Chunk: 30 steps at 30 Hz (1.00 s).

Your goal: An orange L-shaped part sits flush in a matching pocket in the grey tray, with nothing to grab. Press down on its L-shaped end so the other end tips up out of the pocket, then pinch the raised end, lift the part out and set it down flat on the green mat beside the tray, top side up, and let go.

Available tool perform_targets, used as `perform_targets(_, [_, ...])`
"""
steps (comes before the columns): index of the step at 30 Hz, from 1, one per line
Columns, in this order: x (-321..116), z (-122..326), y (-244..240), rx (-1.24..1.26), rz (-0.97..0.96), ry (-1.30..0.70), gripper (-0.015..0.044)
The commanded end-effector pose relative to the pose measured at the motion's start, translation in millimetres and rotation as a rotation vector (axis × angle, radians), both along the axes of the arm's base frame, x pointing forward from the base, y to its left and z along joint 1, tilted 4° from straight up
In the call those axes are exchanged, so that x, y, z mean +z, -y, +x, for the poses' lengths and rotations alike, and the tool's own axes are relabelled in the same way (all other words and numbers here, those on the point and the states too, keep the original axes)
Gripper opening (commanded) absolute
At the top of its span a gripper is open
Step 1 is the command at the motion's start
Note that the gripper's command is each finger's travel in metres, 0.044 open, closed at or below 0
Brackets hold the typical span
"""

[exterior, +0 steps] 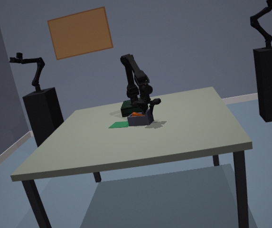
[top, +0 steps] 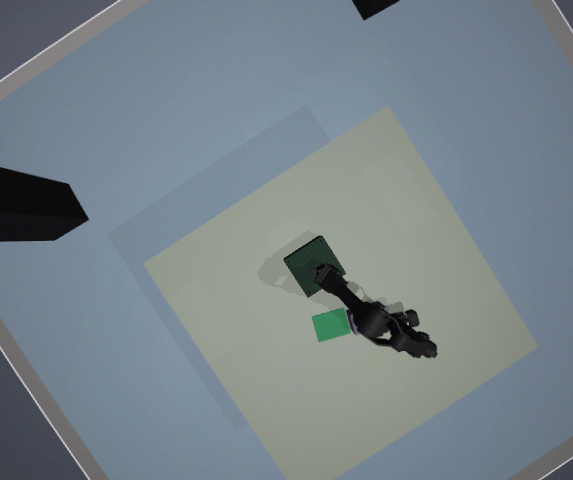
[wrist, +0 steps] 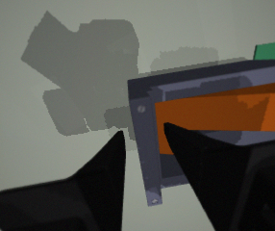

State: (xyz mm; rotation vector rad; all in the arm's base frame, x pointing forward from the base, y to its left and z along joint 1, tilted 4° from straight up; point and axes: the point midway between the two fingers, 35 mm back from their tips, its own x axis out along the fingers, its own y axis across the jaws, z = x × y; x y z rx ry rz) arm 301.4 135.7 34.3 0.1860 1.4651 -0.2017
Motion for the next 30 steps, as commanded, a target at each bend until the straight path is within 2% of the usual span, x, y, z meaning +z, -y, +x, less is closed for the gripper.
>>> perform_targets(1, [-9.4, -0.8, 1.7, 0.003, -0.01, -0.009, 0.018])
perform_targets(9, [-21.4, -0.3, 2.4, 0.003, -0.01, -0.009, 0.018])
perform_targets(30, [-17.6, 0.3, -1.1, 0.001, -0.005, -0.008, 0.018])
